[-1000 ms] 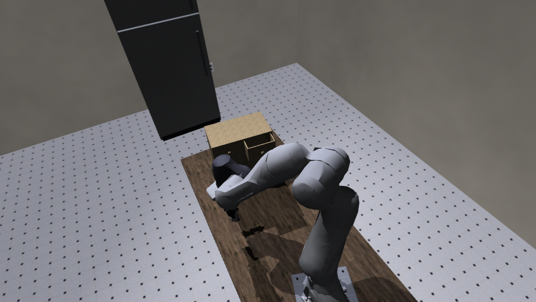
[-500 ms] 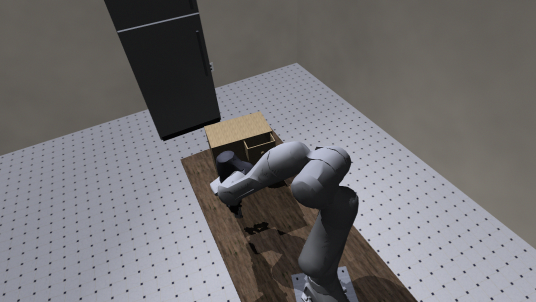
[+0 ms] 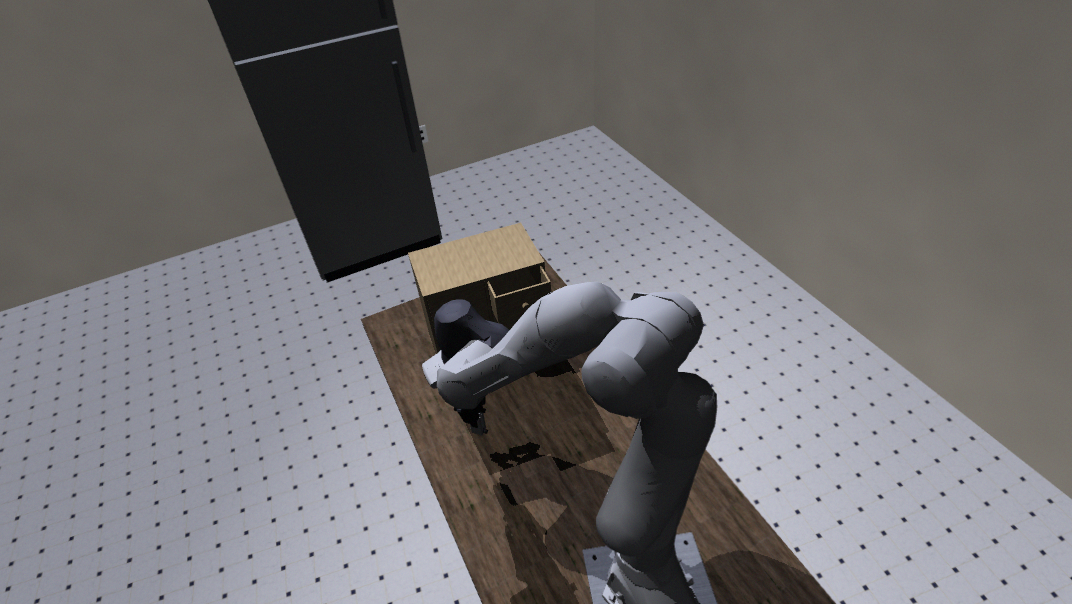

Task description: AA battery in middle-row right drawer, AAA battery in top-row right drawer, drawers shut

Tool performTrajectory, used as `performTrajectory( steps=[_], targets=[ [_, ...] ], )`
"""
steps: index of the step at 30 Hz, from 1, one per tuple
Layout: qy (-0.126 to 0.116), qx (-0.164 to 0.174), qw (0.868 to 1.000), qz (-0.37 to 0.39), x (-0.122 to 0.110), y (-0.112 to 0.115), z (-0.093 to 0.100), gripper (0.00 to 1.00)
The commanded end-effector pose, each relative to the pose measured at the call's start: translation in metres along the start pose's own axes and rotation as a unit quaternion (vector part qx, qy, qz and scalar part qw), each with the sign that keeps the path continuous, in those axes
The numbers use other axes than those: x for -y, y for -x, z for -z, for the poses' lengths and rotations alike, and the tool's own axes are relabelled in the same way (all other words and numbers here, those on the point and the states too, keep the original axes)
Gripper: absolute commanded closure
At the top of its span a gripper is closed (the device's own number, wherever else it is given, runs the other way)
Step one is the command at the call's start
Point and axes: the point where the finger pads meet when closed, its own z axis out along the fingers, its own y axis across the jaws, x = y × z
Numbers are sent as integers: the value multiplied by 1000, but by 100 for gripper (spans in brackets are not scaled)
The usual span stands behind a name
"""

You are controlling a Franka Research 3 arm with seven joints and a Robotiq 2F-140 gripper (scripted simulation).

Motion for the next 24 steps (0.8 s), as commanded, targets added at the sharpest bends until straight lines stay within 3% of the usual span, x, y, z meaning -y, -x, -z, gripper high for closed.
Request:
performTrajectory(
  steps=[1,21,22,24],
  targets=[
    [-2,1,997,-80,-32,10,-1,97],
    [-2,1,997,-80,-32,10,-1,97],
    [-2,2,987,-162,-67,24,-1,97],
    [-2,2,987,-162,-67,24,-1,97]
  ],
)
